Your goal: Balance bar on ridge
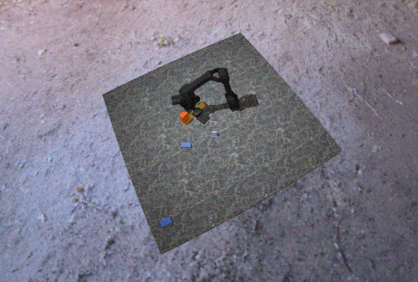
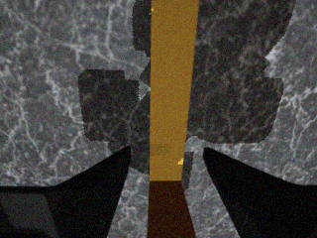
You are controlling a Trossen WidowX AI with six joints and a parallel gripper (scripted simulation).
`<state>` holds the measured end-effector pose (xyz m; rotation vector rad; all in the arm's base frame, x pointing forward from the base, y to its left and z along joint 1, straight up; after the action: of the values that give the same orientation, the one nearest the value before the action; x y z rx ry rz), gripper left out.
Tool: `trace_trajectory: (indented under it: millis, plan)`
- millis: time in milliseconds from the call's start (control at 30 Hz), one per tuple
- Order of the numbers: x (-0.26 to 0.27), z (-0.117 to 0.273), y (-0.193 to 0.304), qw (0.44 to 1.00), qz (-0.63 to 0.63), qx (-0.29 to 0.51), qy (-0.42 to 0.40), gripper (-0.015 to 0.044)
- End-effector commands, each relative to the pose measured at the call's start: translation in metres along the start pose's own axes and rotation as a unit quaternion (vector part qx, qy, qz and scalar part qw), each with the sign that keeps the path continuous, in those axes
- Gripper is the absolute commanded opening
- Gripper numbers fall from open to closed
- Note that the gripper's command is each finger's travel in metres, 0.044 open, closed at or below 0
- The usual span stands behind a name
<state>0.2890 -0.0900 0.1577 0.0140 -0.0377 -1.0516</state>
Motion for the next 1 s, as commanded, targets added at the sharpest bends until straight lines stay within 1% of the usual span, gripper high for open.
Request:
trace_trajectory:
  millis: [0,233,767,967]
  plan:
    - [-0.001,-0.008,-0.001,1.0,0.003,-0.004,0.001,0.0315]
    - [-0.001,-0.019,-0.002,1.0,0.003,-0.004,0.001,0.0315]
    - [-0.001,-0.019,-0.002,1.0,0.003,-0.004,0.001,0.0315]
    - [-0.001,-0.018,-0.001,1.0,0.0,-0.002,0.003,0.0157]
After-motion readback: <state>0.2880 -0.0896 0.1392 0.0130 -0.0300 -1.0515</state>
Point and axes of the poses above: the point midway between the two fingers, 35 mm back from their tips, its own z axis back along the fingers, its own x axis across the jaws, y = z × x, the point moved 9 cm from there along z, back along the fingers, and after that the axes turned 10 degrees about z, right-handed, at the moved point
